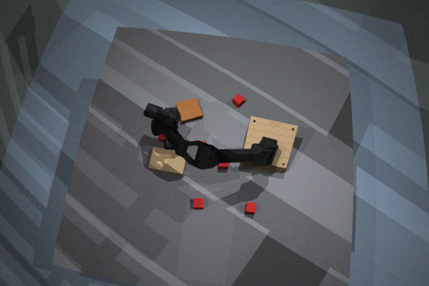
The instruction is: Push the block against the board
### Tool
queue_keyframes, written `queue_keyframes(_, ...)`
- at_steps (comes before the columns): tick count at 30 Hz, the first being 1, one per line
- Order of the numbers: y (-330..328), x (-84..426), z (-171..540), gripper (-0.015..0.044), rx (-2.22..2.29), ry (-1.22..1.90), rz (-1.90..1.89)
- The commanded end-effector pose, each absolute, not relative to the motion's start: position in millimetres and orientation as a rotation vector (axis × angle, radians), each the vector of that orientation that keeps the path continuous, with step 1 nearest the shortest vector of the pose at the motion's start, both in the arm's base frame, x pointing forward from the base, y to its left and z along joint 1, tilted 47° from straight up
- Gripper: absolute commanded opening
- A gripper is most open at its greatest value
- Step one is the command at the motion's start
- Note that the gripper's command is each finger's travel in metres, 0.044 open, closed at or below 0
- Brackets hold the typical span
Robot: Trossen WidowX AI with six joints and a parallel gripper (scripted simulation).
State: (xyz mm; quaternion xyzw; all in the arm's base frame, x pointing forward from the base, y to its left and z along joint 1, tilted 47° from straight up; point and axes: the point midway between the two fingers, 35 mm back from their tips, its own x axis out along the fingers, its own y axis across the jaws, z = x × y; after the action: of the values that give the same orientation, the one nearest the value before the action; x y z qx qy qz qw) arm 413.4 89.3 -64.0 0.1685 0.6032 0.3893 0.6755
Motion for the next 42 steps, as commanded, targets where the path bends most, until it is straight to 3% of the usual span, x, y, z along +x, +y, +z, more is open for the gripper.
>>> queue_keyframes(1, 90.7, 420.9, -60.8, 0.0, 0.382, 1.349, 0.876)
queue_keyframes(42, 94.1, 430.1, -57.7, 0.0, 0.382, 1.348, 0.877)
